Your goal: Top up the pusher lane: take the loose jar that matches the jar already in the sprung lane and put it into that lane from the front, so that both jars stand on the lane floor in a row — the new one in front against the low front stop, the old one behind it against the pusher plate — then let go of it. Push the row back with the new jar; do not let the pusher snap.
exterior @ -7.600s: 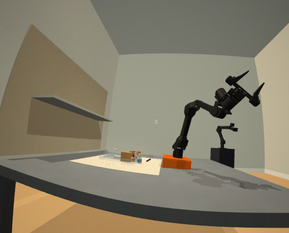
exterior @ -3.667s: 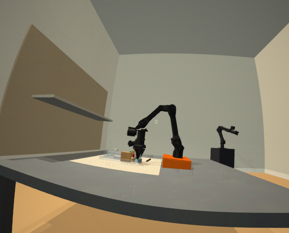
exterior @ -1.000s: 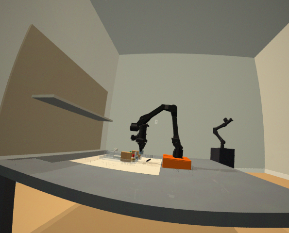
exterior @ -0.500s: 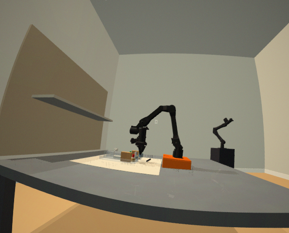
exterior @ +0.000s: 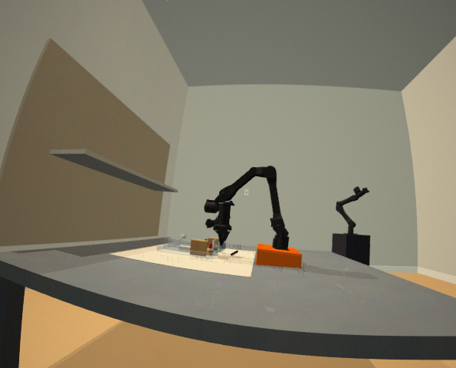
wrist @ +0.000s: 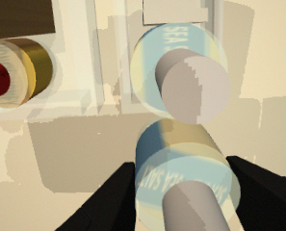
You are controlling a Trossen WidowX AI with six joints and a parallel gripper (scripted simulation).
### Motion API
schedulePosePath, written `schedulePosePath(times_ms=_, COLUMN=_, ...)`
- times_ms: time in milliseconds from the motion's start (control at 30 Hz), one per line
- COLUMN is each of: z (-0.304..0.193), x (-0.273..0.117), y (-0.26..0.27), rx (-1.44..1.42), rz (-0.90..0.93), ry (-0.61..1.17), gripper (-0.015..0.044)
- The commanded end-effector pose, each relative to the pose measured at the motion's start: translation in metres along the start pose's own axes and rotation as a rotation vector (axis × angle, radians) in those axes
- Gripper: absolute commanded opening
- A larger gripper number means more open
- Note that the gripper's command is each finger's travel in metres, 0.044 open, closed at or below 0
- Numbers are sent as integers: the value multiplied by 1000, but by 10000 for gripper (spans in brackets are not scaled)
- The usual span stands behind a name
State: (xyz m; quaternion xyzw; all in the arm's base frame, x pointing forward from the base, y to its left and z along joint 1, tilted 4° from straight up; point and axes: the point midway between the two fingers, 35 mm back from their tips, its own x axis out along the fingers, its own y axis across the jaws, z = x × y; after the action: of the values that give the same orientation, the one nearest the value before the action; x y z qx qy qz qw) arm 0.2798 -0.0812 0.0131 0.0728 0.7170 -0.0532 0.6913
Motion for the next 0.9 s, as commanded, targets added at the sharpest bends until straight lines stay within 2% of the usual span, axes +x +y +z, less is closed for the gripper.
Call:
schedulePosePath(times_ms=0, z=3, x=-1, y=0, rx=-6, rz=-3, ry=-4, gripper=0)
schedulePosePath(times_ms=867, z=12, x=-1, y=-1, rx=-6, rz=-3, ry=-5, gripper=0)
